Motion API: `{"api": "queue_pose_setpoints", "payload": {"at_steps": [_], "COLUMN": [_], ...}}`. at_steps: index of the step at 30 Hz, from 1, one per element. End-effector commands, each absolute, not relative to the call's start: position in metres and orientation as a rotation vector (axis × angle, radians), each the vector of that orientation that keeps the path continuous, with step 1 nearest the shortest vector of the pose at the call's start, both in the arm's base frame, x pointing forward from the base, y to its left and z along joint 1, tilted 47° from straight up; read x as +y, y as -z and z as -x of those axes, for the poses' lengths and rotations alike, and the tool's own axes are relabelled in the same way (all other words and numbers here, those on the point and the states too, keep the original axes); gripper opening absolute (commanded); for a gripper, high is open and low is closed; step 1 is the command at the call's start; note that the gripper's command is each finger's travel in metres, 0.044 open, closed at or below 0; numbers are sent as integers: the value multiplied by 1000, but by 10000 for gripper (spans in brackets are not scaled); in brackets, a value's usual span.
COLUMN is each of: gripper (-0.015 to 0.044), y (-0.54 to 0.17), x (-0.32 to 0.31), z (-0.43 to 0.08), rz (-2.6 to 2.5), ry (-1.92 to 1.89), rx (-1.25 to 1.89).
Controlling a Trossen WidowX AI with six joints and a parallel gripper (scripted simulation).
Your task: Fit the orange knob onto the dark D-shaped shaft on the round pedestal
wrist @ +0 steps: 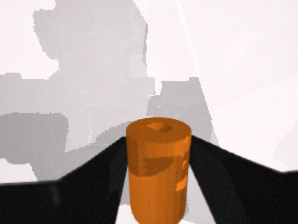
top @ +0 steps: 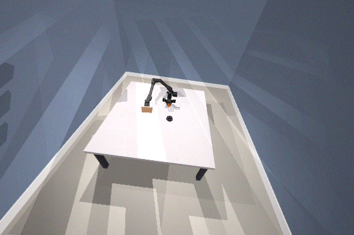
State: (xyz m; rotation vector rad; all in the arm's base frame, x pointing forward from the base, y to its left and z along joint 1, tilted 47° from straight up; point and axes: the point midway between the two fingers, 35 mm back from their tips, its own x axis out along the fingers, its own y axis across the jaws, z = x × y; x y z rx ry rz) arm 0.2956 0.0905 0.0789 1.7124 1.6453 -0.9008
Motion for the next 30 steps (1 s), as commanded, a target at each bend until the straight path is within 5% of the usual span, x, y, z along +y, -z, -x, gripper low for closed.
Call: {"api": "queue_pose_setpoints", "payload": {"at_steps": [1,30], "gripper": [179,179], "y": [-84,-107], "x": [91,100], "z": [-297,-298], "rz": [-1669,-1398], "ry": [938,1166], "rx": [1601,1353]}}
